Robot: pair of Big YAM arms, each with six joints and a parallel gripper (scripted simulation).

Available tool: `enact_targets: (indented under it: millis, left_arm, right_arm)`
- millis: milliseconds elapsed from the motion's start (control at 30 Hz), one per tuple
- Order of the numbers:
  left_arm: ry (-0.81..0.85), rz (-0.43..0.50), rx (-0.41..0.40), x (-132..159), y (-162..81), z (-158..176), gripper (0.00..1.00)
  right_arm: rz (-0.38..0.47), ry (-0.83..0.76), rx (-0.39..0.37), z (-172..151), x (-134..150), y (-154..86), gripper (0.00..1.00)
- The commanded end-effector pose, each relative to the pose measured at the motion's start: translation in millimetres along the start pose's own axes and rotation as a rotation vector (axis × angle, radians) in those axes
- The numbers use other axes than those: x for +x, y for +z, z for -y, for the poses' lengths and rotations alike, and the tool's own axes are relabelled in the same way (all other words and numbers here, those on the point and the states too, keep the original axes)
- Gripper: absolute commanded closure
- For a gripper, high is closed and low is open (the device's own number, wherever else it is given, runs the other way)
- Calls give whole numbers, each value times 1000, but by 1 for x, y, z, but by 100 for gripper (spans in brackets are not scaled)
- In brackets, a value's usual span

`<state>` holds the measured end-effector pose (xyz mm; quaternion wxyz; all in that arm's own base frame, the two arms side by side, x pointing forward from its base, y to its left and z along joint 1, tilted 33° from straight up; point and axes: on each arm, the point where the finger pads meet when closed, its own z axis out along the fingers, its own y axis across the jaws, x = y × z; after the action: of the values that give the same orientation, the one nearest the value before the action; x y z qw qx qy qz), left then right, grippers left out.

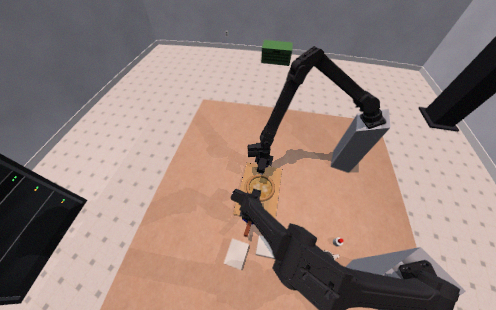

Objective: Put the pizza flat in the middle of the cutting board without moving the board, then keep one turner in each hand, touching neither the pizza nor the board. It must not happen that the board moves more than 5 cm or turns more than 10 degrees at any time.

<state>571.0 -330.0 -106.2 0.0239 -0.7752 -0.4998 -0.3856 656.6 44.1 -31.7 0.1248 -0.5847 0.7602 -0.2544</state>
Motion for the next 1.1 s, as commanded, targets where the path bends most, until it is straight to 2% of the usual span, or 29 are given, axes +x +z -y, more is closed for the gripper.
enact_targets:
  millis: [0,167,200,233,300,400,467,533,567,600,633,733,800,900,1067]
  left_arm:
    - [-29,-9,-18,29,-4,-15,94]
    - [-35,1,-15,31,-3,-15,94]
    - [-7,7,-15,14,-4,-6,94]
    - [-12,11,-28,17,-13,-10,94]
    - [-17,2,-11,34,-2,-10,94]
    - [-26,2,-16,40,0,-13,94]
    - [-51,-1,-38,47,-7,-37,94]
    - [-54,-3,-38,47,-8,-38,94]
    - [-54,-3,-26,40,-1,-31,94]
    - [-39,2,-25,32,-2,-27,94]
    - [-20,4,-17,25,-3,-17,94]
    - [-17,5,-19,23,-4,-17,94]
    - [-26,7,-29,23,-4,-20,94]
    - [-29,4,-24,26,-2,-19,94]
    - [-33,2,-20,29,0,-19,94]
  right_arm:
    - [18,-3,23,11,-5,-14,94]
    - [18,-2,23,11,-5,-15,94]
    - [19,2,26,13,-6,-12,94]
    - [18,-1,24,12,-4,-15,94]
    - [18,-1,25,12,-4,-15,94]
    - [18,1,26,12,-3,-15,94]
    - [18,1,26,12,-3,-16,94]
    - [18,2,26,12,-2,-16,94]
    - [18,2,26,12,-2,-16,94]
    - [9,24,56,30,-21,-35,94]
    - [-8,26,57,29,-23,-39,94]
    - [-18,4,64,30,-21,-39,94]
    - [-78,6,7,1,-26,-19,94]
    - [-116,14,28,9,-29,-39,94]
    - [-205,11,12,-4,-32,-39,94]
